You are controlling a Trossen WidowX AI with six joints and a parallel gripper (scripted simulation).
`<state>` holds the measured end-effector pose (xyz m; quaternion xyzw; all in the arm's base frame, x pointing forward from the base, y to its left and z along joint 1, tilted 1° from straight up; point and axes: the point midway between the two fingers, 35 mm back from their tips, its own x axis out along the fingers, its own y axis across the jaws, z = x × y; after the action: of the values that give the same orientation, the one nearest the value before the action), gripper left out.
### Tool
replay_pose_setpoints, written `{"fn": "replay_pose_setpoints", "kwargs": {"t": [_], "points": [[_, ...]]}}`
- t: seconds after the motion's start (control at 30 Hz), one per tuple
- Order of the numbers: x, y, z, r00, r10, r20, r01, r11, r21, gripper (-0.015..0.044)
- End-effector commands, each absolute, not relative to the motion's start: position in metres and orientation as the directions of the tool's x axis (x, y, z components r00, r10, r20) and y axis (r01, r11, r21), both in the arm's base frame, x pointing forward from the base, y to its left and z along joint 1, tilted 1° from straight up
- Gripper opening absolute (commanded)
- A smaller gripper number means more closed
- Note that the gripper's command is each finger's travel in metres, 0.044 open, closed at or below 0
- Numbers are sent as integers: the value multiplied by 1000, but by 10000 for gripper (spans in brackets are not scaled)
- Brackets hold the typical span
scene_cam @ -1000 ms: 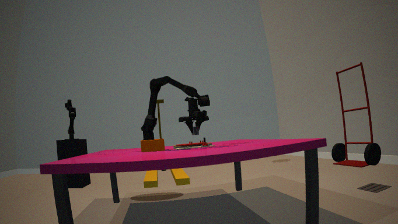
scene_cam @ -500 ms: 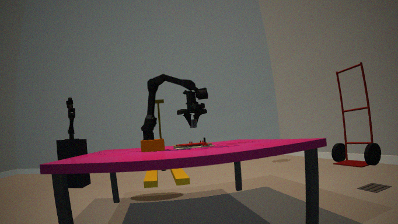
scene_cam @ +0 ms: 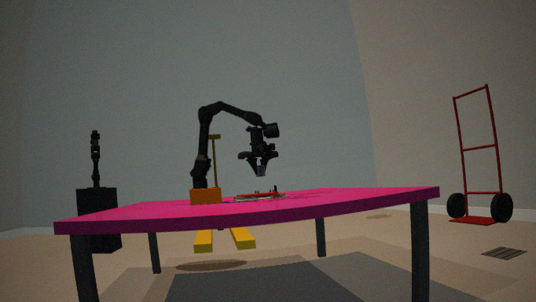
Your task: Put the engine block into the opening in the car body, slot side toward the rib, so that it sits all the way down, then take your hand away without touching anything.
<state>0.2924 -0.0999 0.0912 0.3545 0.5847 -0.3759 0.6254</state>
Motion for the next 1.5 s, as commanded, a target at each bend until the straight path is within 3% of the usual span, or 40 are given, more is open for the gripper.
{"fn": "replay_pose_setpoints", "kwargs": {"t": [0.0, 0.3, 0.67, 1.47], "points": [[293, -98, 93, 58, -95, -994, 885, 466, 7, 0], [289, -90, 89, 168, -325, -931, 883, 469, -4, 0], [284, -80, 83, 318, -596, -738, 885, 466, 6, 0], [283, -80, 24, 327, -609, -722, 885, 465, 9, 0]]}}
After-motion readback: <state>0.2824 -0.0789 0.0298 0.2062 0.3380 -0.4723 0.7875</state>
